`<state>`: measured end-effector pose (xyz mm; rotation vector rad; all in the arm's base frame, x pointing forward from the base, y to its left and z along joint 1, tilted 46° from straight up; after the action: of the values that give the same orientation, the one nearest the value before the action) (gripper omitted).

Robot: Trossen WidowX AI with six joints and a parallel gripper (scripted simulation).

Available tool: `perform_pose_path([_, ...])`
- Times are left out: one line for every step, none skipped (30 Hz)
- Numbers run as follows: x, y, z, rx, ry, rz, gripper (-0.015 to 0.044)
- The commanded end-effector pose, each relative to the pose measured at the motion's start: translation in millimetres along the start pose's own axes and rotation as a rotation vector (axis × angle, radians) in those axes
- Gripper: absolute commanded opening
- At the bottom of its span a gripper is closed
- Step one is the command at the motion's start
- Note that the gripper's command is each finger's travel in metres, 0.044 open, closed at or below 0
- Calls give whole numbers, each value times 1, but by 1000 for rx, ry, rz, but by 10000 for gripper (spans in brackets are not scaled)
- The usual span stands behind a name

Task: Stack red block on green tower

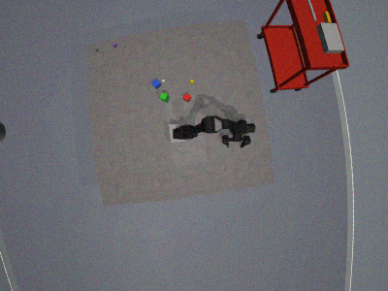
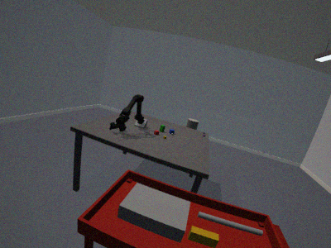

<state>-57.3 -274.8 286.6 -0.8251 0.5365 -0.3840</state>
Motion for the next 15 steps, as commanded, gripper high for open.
perform_pose_path([16,-10,20,-69,-86,-50,440])
perform_pose_path([21,-13,26,-86,-111,-61,440])
perform_pose_path([26,-15,32,-102,-136,-72,440])
perform_pose_path([31,-16,37,-117,-161,-84,440])
perform_pose_path([35,-18,42,-127,-184,-92,440])
perform_pose_path([40,-19,48,-137,-209,-101,440])
perform_pose_path([45,-19,54,-146,-234,-110,440])
perform_pose_path([49,-20,59,-154,-258,-119,440])
perform_pose_path([54,-20,64,-159,-281,-126,440])
perform_pose_path([59,-20,69,-162,-304,-132,440])
perform_pose_path([64,-19,74,-164,-326,-137,440])
perform_pose_path([69,-19,79,-165,-348,-142,440])
perform_pose_path([73,-18,84,-165,-370,-146,440])
perform_pose_path([78,-17,89,-164,-391,-150,440])
perform_pose_path([83,-15,94,-163,-412,-153,440])
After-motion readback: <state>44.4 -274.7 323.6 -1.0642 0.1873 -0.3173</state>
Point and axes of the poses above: the point midway between the two fingers, 35 mm back from their tips, its own z axis back along the fingers, its own y axis across the jaws, x = y × z, the point moved 4 cm from there along z, back along the fingers, and after that the axes turned 4 degrees about -z, right-handed, at the moved point
